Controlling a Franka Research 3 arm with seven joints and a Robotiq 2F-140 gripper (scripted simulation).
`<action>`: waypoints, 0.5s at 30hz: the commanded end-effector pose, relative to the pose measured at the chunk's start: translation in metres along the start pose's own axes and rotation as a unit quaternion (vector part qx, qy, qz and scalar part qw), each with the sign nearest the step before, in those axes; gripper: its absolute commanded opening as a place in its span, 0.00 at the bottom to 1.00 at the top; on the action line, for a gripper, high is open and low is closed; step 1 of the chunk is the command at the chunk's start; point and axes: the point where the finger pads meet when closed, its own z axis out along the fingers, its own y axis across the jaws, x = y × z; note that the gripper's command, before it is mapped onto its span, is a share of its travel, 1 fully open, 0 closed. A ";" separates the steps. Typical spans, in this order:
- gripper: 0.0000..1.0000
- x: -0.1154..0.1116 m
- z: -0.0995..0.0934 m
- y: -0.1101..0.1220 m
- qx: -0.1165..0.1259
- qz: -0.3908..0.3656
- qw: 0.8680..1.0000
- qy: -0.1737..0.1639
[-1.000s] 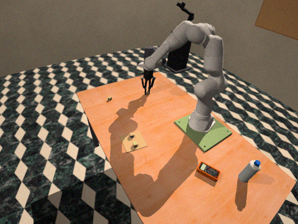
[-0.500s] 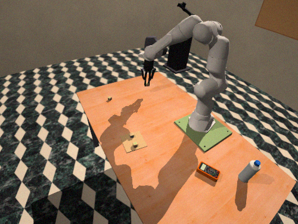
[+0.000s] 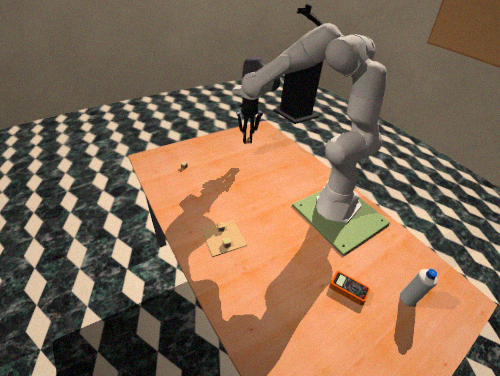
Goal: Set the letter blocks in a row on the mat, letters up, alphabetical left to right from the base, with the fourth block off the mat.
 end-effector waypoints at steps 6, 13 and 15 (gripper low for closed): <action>0.22 -0.072 -0.022 -0.089 0.017 -0.012 1.000 0.001; 0.22 -0.138 -0.034 -0.144 0.026 -0.019 0.999 0.000; 0.22 -0.186 -0.038 -0.173 0.029 -0.024 0.999 -0.001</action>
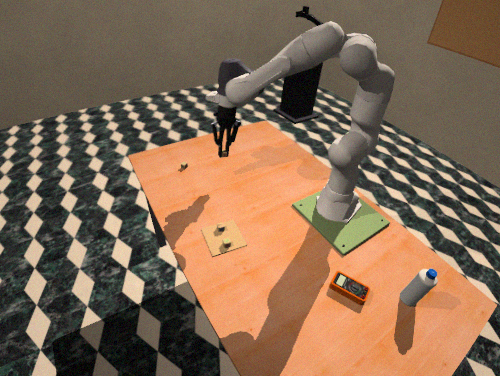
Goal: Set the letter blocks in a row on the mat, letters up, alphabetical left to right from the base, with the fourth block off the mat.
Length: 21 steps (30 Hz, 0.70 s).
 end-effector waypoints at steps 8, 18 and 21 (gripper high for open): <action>0.22 -0.118 -0.004 -0.079 0.000 0.038 0.999 -0.004; 0.22 -0.228 0.009 -0.112 -0.011 0.038 0.999 -0.007; 0.22 -0.260 0.012 -0.117 -0.014 0.032 0.999 -0.007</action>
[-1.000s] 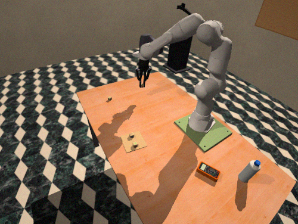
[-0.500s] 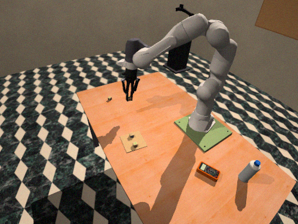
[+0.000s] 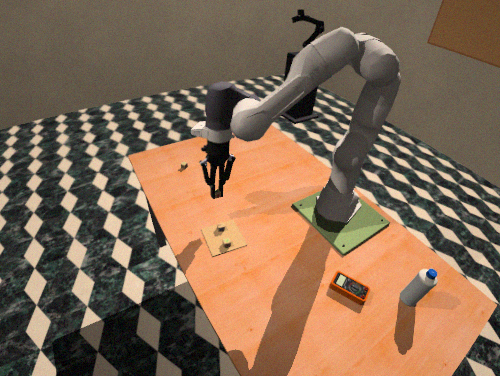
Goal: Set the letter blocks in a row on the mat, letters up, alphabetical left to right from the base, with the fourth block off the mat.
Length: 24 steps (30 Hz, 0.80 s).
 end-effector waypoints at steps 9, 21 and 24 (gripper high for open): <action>0.22 -0.088 0.019 -0.015 -0.019 0.075 0.997 0.009; 0.22 -0.102 0.022 -0.015 -0.022 0.075 0.997 0.010; 0.22 -0.102 0.022 -0.015 -0.022 0.075 0.997 0.010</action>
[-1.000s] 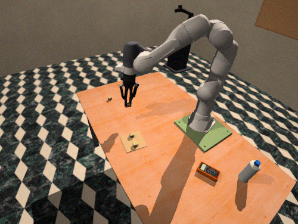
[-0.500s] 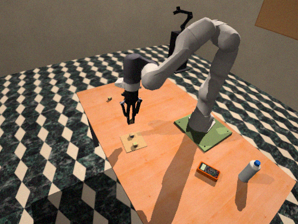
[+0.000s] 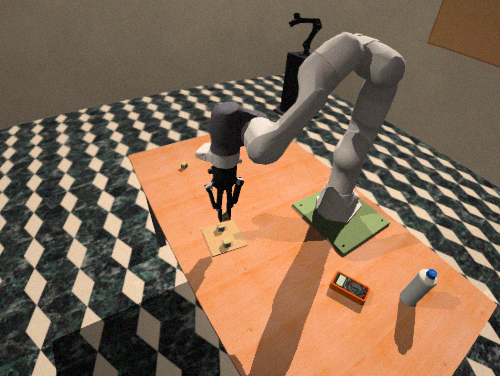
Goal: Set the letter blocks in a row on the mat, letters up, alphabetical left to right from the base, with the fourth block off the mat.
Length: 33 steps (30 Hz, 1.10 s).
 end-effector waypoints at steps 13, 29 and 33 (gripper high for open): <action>0.22 0.001 0.016 -0.001 -0.002 0.031 1.000 0.004; 0.22 0.002 0.075 -0.002 -0.002 0.031 1.000 0.004; 0.22 0.002 0.090 -0.002 -0.002 0.031 1.000 0.004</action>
